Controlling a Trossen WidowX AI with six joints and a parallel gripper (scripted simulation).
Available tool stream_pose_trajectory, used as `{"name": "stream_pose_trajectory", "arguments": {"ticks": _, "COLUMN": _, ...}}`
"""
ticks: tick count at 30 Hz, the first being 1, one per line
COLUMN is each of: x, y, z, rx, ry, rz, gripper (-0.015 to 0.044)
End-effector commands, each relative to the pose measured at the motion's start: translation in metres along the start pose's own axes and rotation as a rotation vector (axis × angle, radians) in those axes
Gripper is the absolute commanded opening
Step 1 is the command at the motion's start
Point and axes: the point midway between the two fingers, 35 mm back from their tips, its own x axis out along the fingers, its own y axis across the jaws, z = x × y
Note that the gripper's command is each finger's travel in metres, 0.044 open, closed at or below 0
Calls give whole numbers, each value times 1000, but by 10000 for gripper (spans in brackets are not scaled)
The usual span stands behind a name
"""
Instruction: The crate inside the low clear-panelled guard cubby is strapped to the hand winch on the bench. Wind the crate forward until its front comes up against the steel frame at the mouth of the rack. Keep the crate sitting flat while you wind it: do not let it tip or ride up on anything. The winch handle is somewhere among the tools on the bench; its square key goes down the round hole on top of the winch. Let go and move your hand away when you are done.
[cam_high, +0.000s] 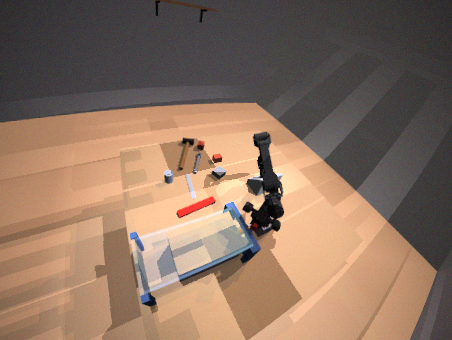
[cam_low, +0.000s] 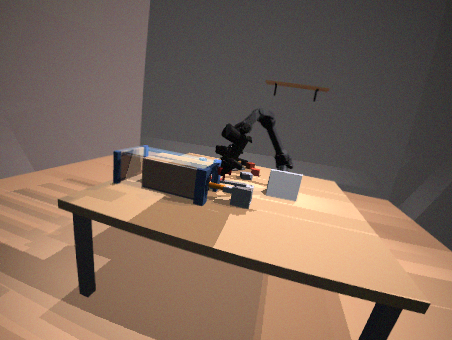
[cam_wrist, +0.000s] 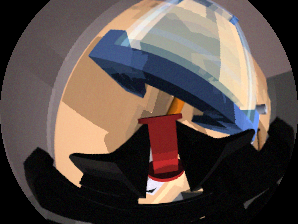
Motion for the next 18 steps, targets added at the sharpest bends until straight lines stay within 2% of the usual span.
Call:
{"name": "stream_pose_trajectory", "arguments": {"ticks": 1, "x": -4, "y": 27, "z": 3, "rx": -11, "ry": -18, "rz": 55, "gripper": 0}}
{"name": "stream_pose_trajectory", "arguments": {"ticks": 18, "x": -4, "y": 39, "z": 4, "rx": -11, "ry": -18, "rz": 56, "gripper": 0}}
